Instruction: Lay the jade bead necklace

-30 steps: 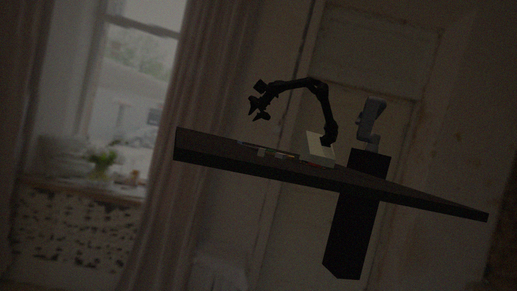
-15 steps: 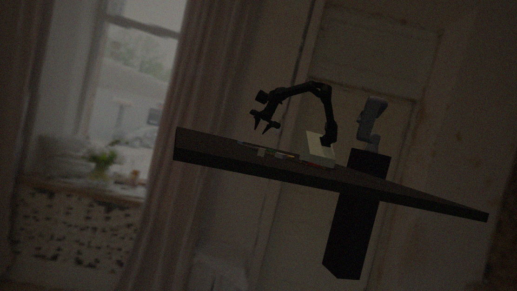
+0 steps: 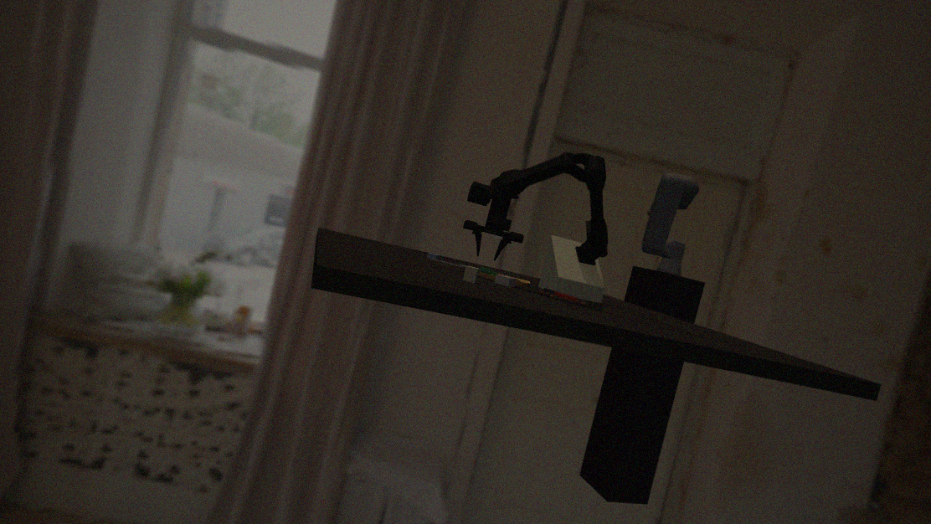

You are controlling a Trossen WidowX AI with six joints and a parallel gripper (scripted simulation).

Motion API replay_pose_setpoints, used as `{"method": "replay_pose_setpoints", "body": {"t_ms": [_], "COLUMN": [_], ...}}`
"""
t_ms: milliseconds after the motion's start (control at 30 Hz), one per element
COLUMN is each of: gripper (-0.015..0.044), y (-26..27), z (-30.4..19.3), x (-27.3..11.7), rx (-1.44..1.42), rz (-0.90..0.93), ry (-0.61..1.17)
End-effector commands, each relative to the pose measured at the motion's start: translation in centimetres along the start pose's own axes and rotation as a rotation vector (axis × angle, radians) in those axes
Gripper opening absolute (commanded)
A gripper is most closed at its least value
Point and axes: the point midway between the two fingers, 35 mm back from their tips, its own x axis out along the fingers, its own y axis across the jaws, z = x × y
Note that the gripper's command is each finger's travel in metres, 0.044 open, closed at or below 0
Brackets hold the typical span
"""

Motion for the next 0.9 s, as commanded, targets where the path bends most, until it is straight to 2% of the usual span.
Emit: {"method": "replay_pose_setpoints", "body": {"t_ms": [0,867], "gripper": [0.025,0.025], "y": [0.7,0.7], "z": [0.5,0.5], "x": [0.1,3.3], "rx": [-0.029,-0.031], "rz": [0.015,0.013], "ry": [-0.019,-0.018]}}
